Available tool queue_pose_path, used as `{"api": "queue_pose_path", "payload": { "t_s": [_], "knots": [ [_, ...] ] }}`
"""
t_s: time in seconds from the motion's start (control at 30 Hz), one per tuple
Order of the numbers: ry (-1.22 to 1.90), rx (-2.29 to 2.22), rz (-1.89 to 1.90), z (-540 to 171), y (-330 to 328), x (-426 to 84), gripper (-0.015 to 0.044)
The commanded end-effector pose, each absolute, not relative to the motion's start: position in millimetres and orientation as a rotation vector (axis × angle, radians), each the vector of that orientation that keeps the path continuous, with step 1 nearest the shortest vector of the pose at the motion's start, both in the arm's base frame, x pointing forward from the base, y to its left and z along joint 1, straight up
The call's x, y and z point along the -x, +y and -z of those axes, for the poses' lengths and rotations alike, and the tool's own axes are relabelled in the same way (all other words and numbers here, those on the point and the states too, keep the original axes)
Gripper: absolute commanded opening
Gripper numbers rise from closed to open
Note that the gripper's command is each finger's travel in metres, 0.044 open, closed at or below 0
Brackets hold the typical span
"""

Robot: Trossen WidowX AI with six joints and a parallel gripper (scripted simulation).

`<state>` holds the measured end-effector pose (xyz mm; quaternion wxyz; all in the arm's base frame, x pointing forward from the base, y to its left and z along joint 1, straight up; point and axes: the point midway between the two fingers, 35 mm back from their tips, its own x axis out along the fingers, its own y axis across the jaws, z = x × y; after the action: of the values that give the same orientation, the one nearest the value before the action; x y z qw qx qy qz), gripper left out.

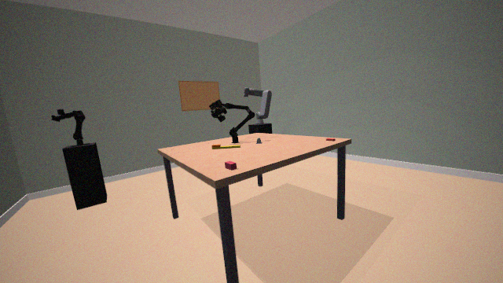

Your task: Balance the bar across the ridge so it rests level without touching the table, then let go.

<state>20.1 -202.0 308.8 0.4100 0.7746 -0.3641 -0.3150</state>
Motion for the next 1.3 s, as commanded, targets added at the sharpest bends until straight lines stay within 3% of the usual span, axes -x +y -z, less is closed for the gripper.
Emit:
{"api": "queue_pose_path", "payload": {
  "t_s": [0.0, 1.27],
  "knots": [
    [-0.826, -1.886, 0.845, -305.0, -207.6, -22.2, 0.0315],
    [0.206, -1.174, 0.956, -245.1, -243.4, -71.9, 0.0315]
  ]
}}
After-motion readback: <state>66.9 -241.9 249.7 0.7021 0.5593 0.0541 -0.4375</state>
